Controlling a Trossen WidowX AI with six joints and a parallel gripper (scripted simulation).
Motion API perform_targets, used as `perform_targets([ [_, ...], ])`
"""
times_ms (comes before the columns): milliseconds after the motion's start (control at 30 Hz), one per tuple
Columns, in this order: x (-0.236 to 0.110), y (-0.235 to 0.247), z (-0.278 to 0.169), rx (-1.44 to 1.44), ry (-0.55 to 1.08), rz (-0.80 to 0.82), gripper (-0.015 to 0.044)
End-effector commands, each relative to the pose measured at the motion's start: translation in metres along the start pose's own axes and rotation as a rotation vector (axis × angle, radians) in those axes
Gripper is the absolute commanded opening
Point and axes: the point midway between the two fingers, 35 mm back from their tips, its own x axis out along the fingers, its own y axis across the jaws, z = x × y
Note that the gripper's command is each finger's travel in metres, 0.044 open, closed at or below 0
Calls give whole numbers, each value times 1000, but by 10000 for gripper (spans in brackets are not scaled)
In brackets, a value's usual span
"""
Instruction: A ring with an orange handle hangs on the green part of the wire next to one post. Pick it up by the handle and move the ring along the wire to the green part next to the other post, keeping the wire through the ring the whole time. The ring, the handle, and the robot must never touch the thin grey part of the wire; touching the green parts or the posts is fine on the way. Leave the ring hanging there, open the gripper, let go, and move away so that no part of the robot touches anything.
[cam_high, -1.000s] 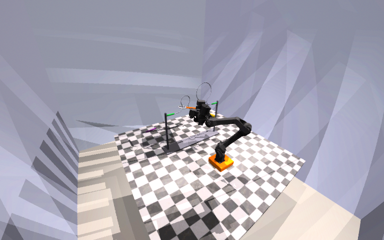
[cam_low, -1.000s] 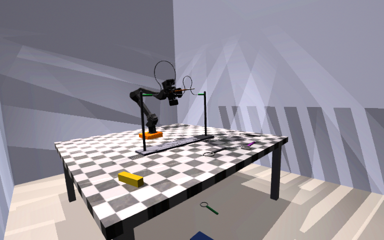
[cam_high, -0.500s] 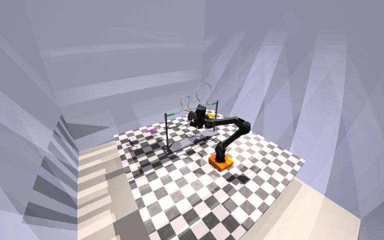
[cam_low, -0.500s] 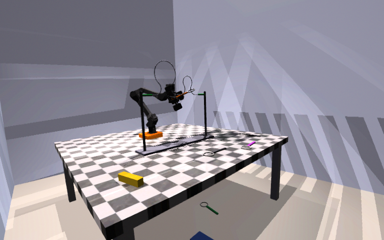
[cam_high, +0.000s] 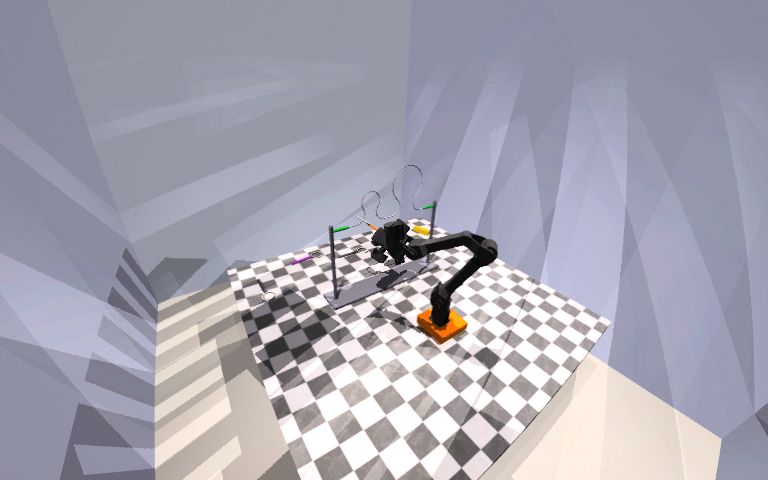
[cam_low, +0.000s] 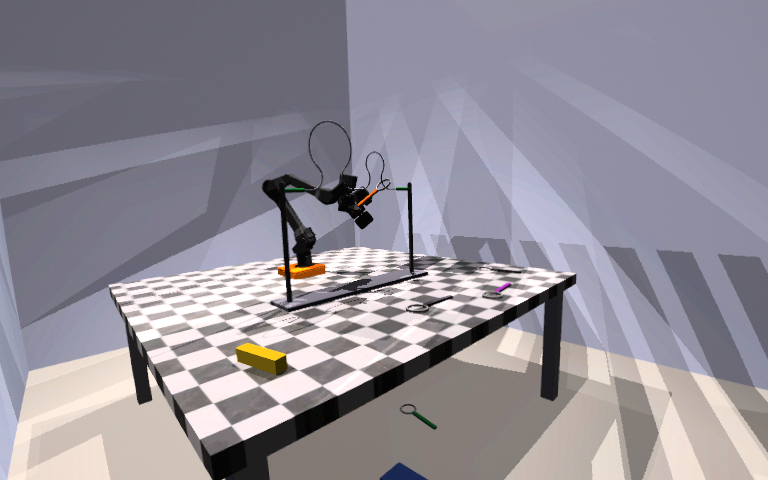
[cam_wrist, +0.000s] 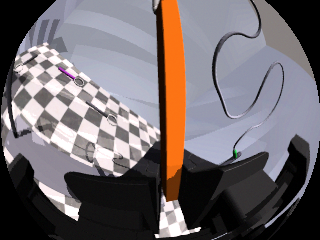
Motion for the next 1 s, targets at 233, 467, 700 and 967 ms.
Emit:
perform_targets([
  [233,-7,44,5,245,34,117,-150],
  [467,-14,67,13,391,53,184,-150],
  [700,-22,87,24,521,70,244,-150],
  [967,-31,106,38,644,87,300,-150],
])
